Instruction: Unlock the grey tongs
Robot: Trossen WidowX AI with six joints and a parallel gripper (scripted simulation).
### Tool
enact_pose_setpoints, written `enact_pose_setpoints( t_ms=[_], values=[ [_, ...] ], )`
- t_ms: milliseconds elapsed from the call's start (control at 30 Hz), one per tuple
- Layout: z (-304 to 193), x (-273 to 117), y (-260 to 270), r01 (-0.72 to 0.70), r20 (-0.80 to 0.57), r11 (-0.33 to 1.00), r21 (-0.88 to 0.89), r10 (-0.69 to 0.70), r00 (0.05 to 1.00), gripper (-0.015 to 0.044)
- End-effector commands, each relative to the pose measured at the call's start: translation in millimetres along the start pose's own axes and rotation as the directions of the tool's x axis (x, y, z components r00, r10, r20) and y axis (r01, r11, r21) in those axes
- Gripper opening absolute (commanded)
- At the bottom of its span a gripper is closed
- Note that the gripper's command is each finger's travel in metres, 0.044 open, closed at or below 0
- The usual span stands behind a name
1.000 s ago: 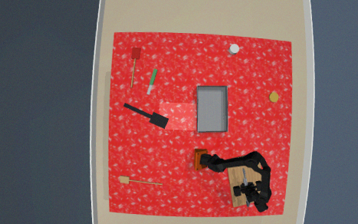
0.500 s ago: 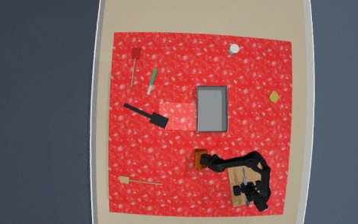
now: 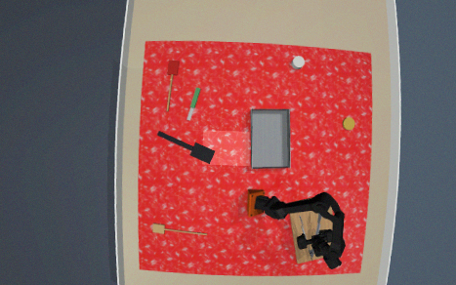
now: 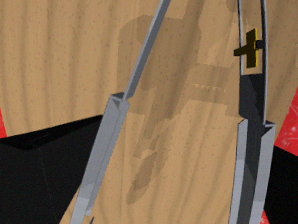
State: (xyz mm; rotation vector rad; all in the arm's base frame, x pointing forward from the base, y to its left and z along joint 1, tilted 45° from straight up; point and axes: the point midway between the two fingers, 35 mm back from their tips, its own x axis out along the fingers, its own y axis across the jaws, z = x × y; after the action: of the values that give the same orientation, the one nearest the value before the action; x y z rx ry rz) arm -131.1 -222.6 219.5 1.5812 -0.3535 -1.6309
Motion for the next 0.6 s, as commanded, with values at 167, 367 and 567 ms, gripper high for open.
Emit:
enact_pose_setpoints(
  t_ms=[167, 367, 567],
  values=[
    [26.9, -15.4, 8.4, 0.004, 0.003, 1.000, 0.001, -0.004, 1.000, 0.0440],
    [76.4, -42.7, 14.6, 0.008, 0.010, 1.000, 0.008, -0.008, 1.000, 0.0440],
    [122.8, -69.1, 8.8, 0.005, 0.021, 1.000, 0.016, -0.005, 1.000, 0.0440]
  ],
)
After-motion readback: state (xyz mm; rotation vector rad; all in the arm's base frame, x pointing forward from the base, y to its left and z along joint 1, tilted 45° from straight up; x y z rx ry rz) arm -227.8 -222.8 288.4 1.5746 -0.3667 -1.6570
